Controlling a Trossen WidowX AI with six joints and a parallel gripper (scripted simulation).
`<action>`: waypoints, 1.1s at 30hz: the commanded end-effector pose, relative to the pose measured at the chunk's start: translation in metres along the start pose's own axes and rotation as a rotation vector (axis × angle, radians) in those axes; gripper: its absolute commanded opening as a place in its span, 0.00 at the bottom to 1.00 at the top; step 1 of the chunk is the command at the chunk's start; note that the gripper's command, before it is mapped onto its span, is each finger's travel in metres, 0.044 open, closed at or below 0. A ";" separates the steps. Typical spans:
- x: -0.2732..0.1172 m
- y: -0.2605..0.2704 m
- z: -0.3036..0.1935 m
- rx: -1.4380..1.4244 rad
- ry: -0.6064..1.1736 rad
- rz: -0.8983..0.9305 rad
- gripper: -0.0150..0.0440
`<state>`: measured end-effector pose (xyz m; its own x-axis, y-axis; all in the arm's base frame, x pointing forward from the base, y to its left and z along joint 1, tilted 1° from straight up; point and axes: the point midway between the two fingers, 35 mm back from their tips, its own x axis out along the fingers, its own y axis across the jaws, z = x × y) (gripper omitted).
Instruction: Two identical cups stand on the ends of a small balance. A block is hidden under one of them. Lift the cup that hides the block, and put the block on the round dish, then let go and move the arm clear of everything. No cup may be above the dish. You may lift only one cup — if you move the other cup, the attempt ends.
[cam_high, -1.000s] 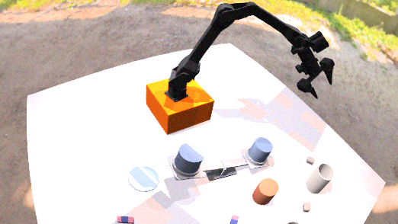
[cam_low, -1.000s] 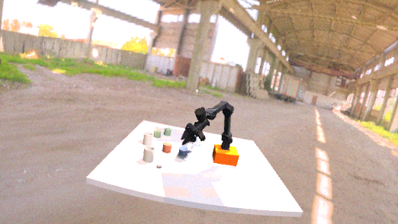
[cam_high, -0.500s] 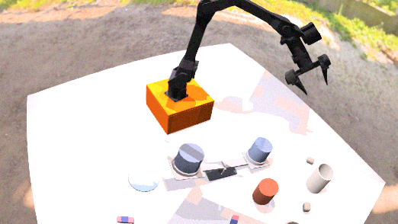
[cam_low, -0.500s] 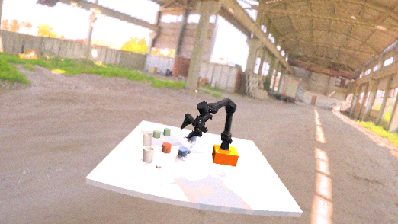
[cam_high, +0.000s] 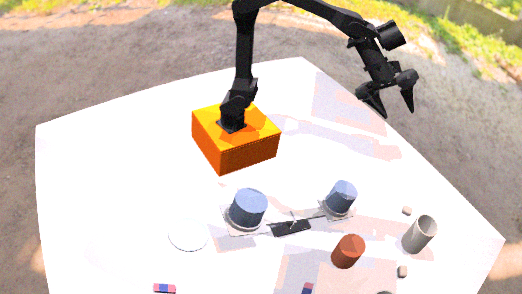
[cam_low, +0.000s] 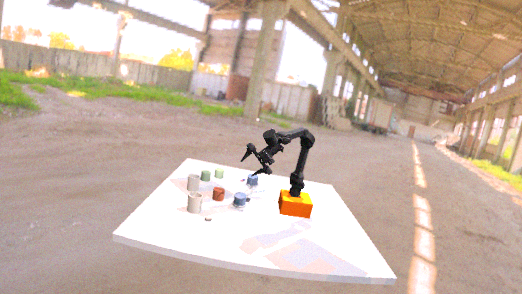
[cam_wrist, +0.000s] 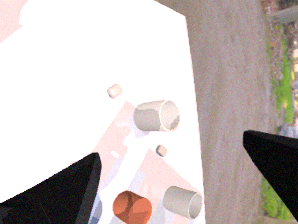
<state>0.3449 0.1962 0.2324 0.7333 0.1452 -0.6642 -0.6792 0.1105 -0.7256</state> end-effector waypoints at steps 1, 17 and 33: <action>-0.009 0.004 -0.017 0.115 0.033 -0.004 1.00; -0.049 0.032 -0.087 0.646 0.156 -0.054 1.00; -0.081 0.074 -0.148 1.171 0.260 -0.166 1.00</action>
<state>0.2478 0.0562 0.2102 0.7132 -0.1176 -0.6910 -0.1663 0.9293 -0.3298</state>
